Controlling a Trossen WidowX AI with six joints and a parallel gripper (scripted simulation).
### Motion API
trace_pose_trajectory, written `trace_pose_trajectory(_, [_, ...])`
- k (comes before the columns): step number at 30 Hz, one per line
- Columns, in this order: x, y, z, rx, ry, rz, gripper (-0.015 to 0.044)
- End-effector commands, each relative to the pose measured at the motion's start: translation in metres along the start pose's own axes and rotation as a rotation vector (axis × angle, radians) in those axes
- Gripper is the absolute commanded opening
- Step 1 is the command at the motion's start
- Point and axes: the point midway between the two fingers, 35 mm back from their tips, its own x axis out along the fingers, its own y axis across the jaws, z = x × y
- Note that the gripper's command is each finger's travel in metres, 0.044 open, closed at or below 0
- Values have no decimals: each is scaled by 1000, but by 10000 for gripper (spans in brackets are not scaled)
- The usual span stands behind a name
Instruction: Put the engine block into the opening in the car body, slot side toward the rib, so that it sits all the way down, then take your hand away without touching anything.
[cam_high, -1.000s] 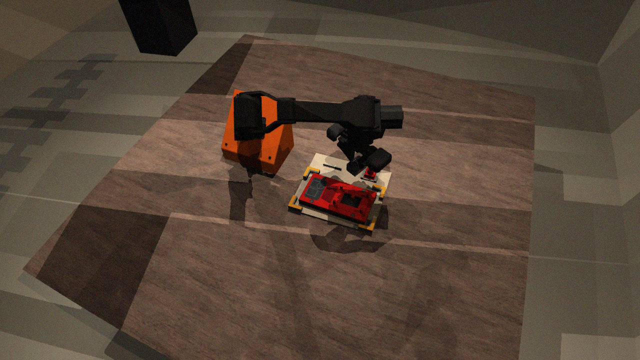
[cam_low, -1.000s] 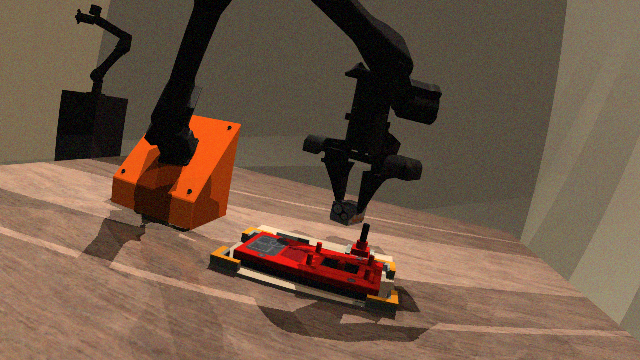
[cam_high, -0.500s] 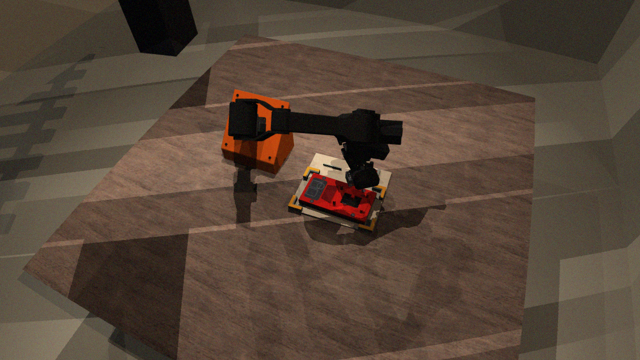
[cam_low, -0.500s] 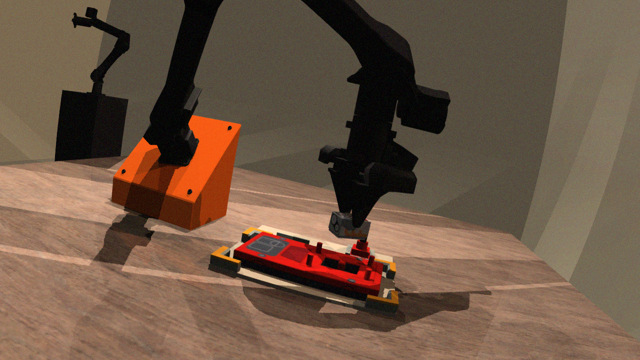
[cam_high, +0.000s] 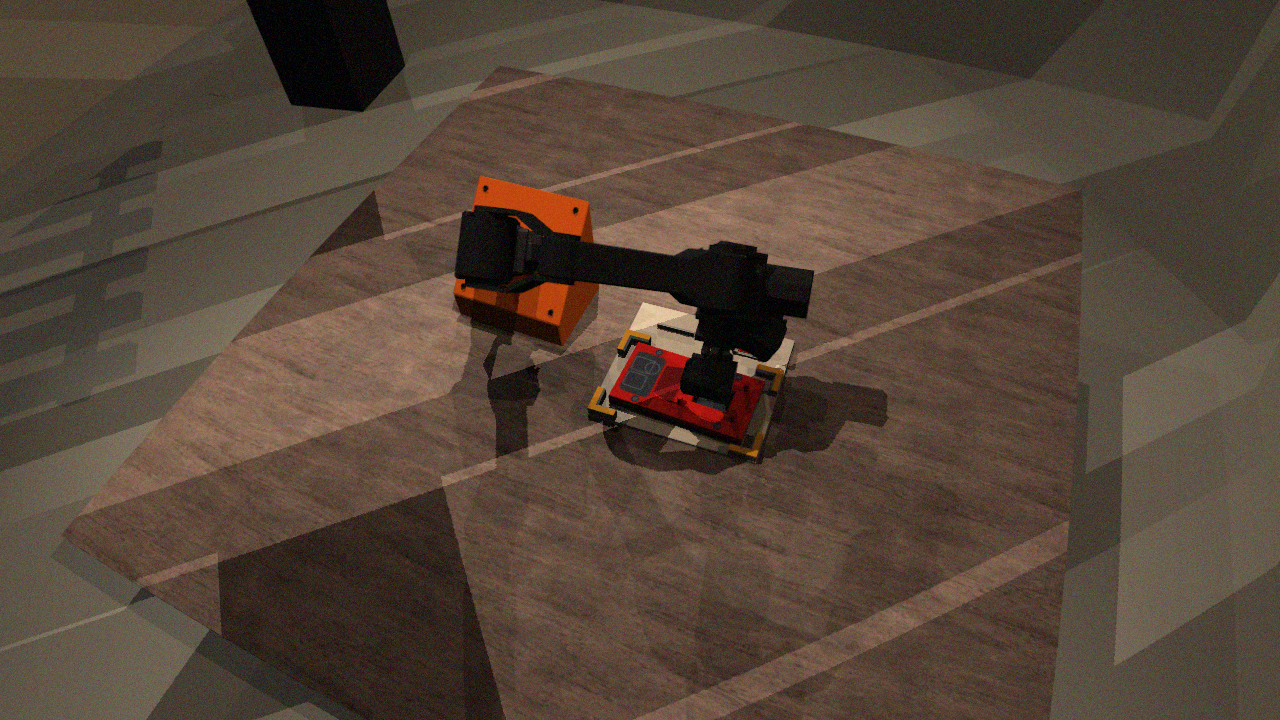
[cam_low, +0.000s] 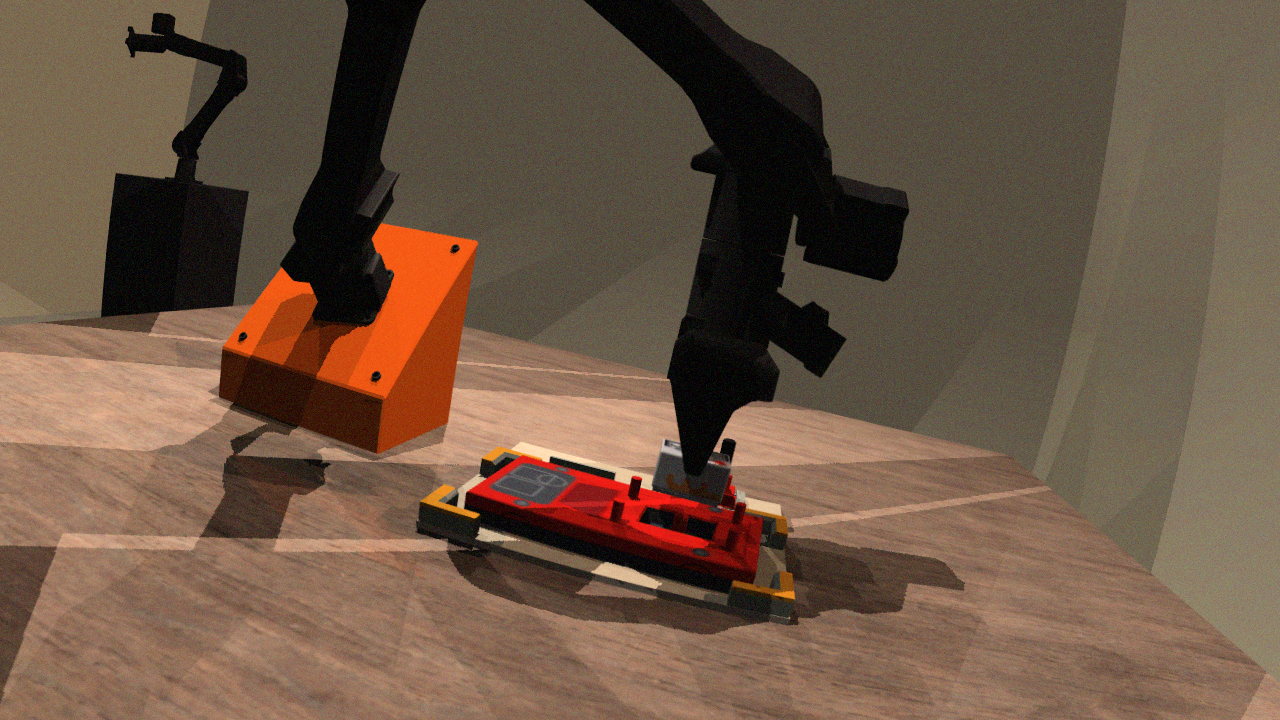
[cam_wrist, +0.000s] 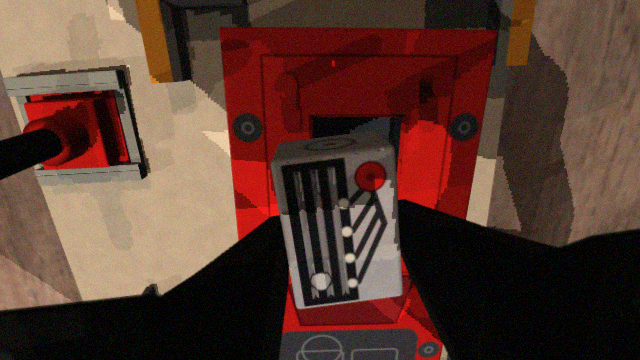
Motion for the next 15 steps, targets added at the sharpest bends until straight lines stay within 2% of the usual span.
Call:
trace_pose_trajectory(1, [-1,-10,1,119,-9,-9,0])
trace_pose_trajectory(2, [0,-10,1,125,-9,-9,0])
trace_pose_trajectory(8, [0,-10,0,148,-9,-9,157])
trace_pose_trajectory(15, [0,-10,0,200,-9,-9,160])
